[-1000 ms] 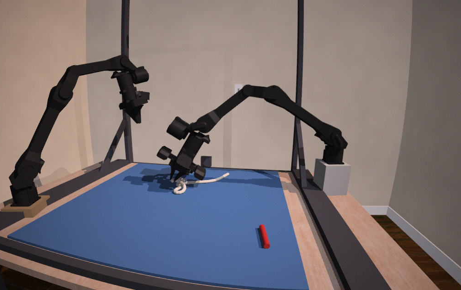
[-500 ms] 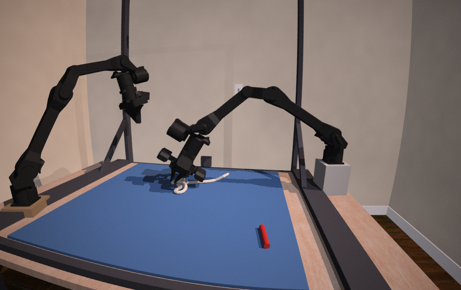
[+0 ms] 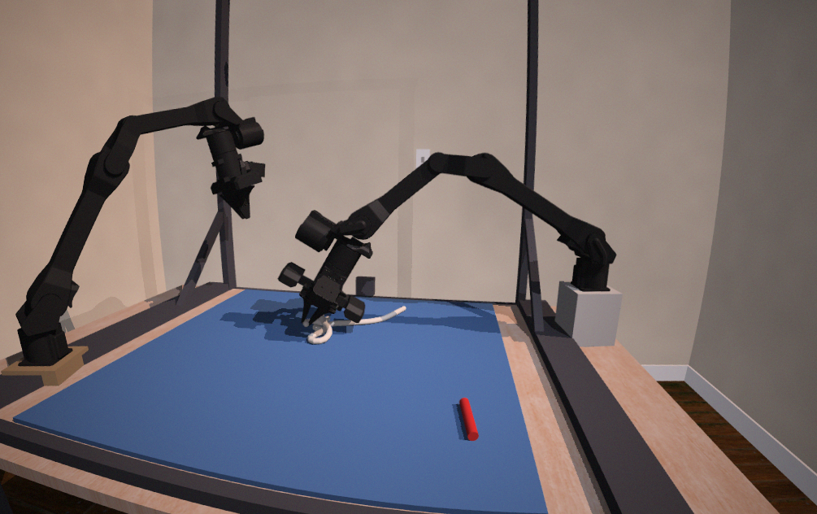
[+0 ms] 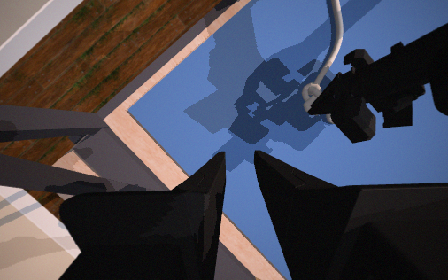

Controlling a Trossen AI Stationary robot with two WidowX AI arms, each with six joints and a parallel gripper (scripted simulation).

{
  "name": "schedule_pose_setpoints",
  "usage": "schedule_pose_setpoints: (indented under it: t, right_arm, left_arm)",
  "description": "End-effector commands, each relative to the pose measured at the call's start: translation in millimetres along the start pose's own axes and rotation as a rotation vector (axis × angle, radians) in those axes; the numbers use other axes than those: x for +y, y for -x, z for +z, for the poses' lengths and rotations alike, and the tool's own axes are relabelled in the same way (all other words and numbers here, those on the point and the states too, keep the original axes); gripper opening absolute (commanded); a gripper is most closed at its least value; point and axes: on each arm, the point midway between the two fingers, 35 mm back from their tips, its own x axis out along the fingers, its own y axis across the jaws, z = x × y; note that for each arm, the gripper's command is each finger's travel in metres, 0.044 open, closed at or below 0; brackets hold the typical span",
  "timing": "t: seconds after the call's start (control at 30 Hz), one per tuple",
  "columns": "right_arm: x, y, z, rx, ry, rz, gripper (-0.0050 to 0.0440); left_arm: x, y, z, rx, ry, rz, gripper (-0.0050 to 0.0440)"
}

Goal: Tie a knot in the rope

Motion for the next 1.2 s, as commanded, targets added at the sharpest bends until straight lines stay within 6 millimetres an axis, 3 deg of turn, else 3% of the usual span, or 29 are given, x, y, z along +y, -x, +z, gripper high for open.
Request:
schedule_pose_setpoints:
  t: [0.0, 0.4, 0.53, 0.6, 0.73, 1.03, 1.17]
  right_arm:
    - [-2, 11, 1, -0.029, -0.007, 0.002, 0.01]
    - [-2, 11, 1, -0.029, -0.007, 0.002, 0.01]
    - [-2, 11, 1, -0.029, -0.007, 0.002, 0.01]
    - [-2, 11, 1, -0.029, -0.007, 0.002, 0.01]
    - [-2, 11, 1, -0.029, -0.007, 0.002, 0.01]
    - [-2, 11, 1, -0.029, -0.007, 0.002, 0.01]
    - [-2, 11, 1, -0.029, -0.007, 0.002, 0.01]
  left_arm:
    - [-11, 9, -2, 0.007, 0.004, -0.025, 0.0035]
    - [-11, 9, -2, 0.007, 0.004, -0.025, 0.0035]
    - [-15, 16, -3, 0.007, 0.004, -0.025, 0.0131]
    - [-15, 16, -3, 0.007, 0.004, -0.025, 0.0131]
    - [-20, 26, -4, 0.007, 0.004, -0.025, 0.0227]
    - [-20, 26, -4, 0.007, 0.004, -0.025, 0.044]
    - [-20, 26, -4, 0.007, 0.004, -0.025, 0.044]
